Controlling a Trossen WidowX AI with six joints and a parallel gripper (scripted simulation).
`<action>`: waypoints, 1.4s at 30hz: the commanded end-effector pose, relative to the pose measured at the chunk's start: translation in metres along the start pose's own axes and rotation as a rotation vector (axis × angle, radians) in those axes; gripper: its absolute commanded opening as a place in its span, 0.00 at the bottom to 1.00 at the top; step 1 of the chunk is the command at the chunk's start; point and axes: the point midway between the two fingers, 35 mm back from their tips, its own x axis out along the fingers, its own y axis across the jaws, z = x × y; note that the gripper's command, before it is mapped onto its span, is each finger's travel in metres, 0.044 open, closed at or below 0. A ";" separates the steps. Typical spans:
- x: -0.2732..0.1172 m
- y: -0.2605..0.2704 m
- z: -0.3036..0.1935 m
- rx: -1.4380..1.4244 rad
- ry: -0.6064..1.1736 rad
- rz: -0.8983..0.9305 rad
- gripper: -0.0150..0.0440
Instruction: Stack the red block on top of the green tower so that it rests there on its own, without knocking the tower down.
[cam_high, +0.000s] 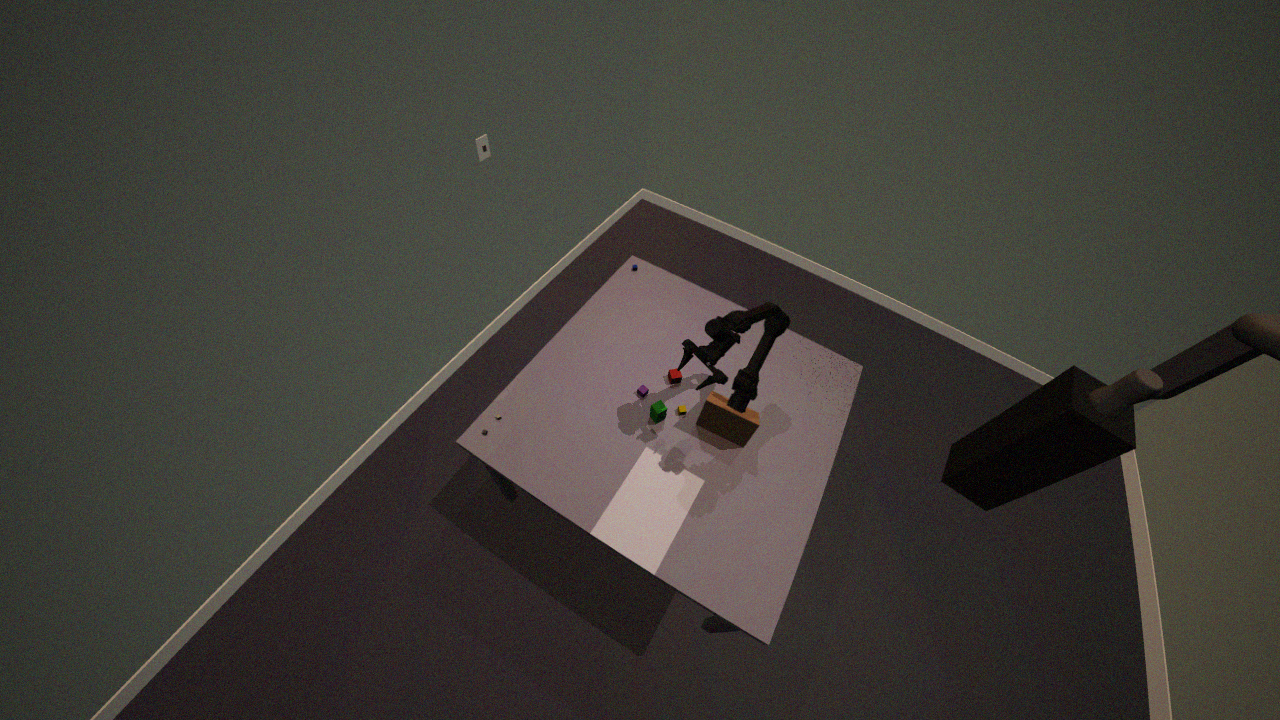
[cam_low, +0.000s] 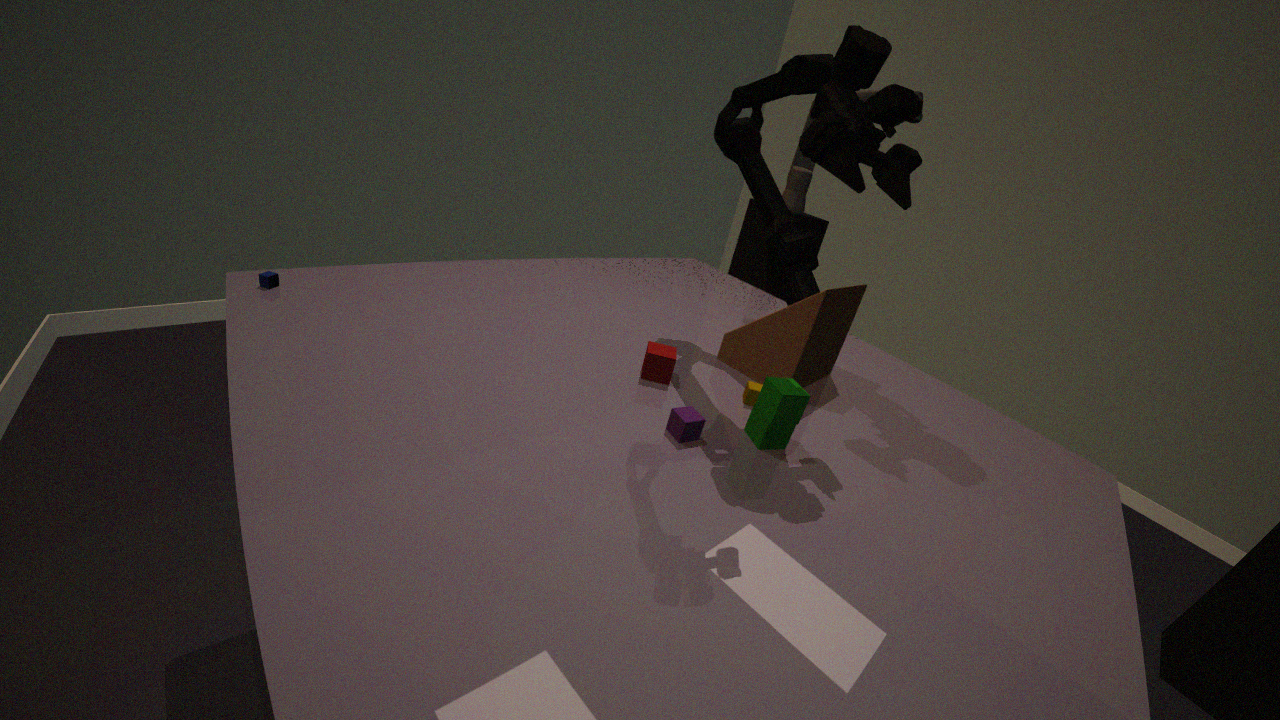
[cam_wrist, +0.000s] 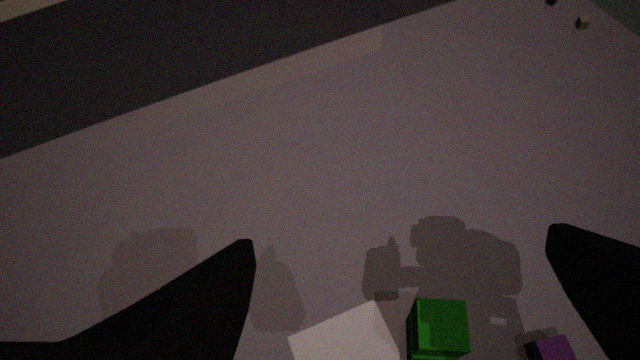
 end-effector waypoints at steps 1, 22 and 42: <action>0.014 -0.033 -0.022 0.058 0.109 -0.059 1.00; 0.040 -0.144 -0.170 0.321 0.629 -0.187 1.00; 0.026 -0.168 -0.256 0.399 0.898 -0.198 1.00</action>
